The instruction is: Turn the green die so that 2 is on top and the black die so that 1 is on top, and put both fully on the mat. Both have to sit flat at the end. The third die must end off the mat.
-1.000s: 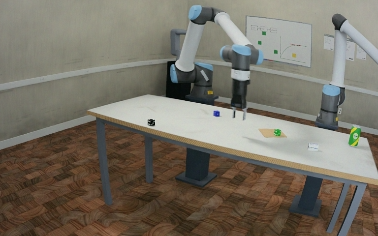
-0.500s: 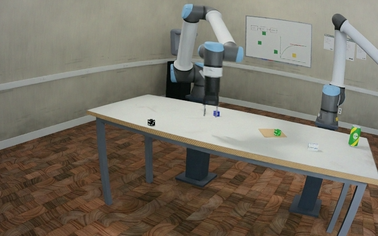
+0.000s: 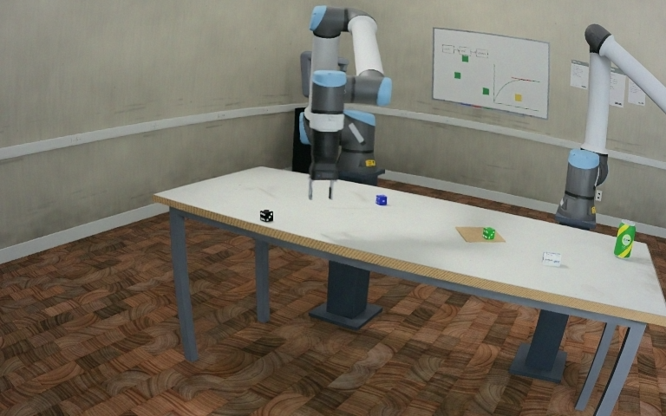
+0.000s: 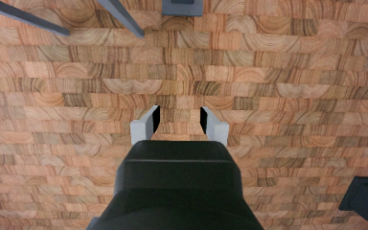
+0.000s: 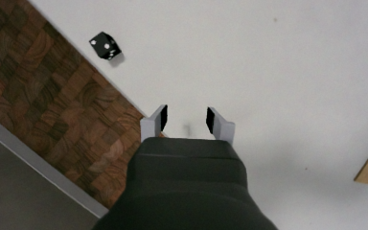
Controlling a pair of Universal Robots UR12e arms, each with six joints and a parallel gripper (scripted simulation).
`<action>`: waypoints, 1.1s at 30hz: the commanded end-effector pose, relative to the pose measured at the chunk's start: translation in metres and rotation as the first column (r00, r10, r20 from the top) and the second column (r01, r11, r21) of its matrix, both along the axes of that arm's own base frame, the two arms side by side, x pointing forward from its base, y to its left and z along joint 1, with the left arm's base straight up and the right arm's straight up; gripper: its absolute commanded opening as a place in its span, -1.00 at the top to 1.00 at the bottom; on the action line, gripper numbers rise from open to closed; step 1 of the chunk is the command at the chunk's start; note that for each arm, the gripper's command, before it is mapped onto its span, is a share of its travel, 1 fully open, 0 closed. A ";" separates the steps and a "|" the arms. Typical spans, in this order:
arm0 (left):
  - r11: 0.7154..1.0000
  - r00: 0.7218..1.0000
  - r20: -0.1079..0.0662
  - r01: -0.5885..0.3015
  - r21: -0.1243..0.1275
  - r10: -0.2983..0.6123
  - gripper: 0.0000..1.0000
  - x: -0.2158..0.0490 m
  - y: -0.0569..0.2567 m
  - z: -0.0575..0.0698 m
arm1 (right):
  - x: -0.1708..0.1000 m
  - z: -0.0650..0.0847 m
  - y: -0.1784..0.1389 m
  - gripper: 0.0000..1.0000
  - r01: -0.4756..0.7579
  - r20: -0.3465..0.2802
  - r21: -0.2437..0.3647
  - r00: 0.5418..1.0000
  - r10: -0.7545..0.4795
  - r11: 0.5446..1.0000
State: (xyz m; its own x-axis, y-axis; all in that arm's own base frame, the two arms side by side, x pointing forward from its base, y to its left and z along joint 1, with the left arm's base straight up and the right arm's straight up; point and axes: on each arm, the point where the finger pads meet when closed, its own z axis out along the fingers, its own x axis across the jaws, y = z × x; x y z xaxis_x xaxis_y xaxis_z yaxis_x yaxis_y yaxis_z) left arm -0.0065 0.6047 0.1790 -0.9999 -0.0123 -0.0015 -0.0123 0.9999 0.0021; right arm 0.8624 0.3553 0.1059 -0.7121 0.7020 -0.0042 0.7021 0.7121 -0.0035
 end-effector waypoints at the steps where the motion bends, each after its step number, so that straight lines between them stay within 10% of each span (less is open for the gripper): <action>1: 1.000 1.000 -0.001 -0.002 -0.002 0.002 -1.00 -0.002 -0.001 -0.002 | 0.008 0.001 -0.034 -1.00 -0.150 -0.001 0.005 0.989 0.150 0.989; 33: 1.000 1.000 -0.001 -0.002 -0.002 0.002 -1.00 -0.002 -0.001 -0.002 | 0.035 0.002 -0.160 -1.00 -0.519 -0.001 0.005 0.855 0.519 0.855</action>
State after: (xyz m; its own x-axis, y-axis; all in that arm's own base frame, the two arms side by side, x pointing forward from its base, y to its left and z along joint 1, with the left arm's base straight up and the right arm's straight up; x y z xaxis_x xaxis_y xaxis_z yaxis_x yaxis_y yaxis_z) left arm -0.0065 0.6047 0.1790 -0.9999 -0.0123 -0.0015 -0.0123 0.9999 0.0021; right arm 0.8978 0.1965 0.1064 -0.9687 0.2480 0.0005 0.2480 0.9687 -0.0024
